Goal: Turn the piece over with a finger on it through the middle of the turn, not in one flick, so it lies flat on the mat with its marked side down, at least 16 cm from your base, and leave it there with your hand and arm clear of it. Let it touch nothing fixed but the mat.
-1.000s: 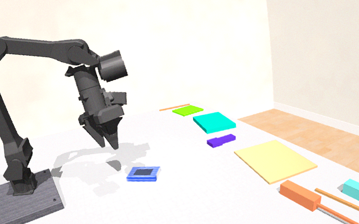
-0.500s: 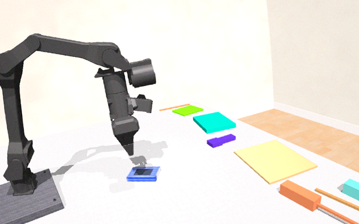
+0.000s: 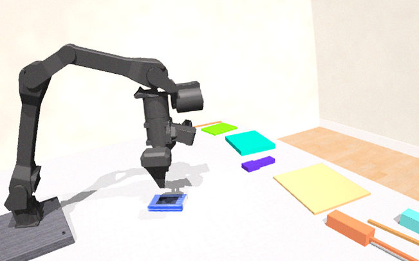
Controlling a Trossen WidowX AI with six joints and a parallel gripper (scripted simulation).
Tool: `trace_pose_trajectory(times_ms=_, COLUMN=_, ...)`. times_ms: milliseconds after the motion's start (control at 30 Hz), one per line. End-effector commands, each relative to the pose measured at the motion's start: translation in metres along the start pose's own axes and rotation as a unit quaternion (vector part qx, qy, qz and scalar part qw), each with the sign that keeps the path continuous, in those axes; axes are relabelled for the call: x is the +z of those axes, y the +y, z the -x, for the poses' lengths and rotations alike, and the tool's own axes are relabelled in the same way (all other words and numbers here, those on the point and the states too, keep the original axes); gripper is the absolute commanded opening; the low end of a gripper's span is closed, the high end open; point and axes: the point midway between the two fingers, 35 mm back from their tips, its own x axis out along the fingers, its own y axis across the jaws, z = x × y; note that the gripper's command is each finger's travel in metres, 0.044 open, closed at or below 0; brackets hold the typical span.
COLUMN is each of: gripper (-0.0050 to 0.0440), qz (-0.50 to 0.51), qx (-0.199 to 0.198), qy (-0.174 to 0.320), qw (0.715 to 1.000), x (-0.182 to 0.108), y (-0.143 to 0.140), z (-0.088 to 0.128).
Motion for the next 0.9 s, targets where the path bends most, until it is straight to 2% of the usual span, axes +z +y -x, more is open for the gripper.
trace_pose_trajectory(times_ms=0, gripper=0.044, qz=-0.044, qx=0.005, qy=0.028, qw=0.999, x=0.008, y=0.01, z=-0.018)
trace_pose_trajectory(times_ms=167, gripper=0.044, qz=-0.098, qx=0.011, qy=0.053, qw=0.994, x=0.016, y=0.021, z=-0.034)
trace_pose_trajectory(times_ms=233, gripper=0.044, qz=-0.098, qx=0.011, qy=0.053, qw=0.994, x=0.016, y=0.021, z=-0.034)
trace_pose_trajectory(times_ms=267, gripper=0.044, qz=-0.063, qx=0.008, qy=0.032, qw=0.997, x=0.01, y=0.013, z=-0.02)
trace_pose_trajectory(times_ms=733, gripper=0.044, qz=-0.096, qx=0.01, qy=0.052, qw=0.994, x=0.015, y=0.021, z=-0.034)
trace_pose_trajectory(times_ms=867, gripper=0.044, qz=-0.088, qx=0.01, qy=0.043, qw=0.995, x=0.014, y=0.017, z=-0.028)
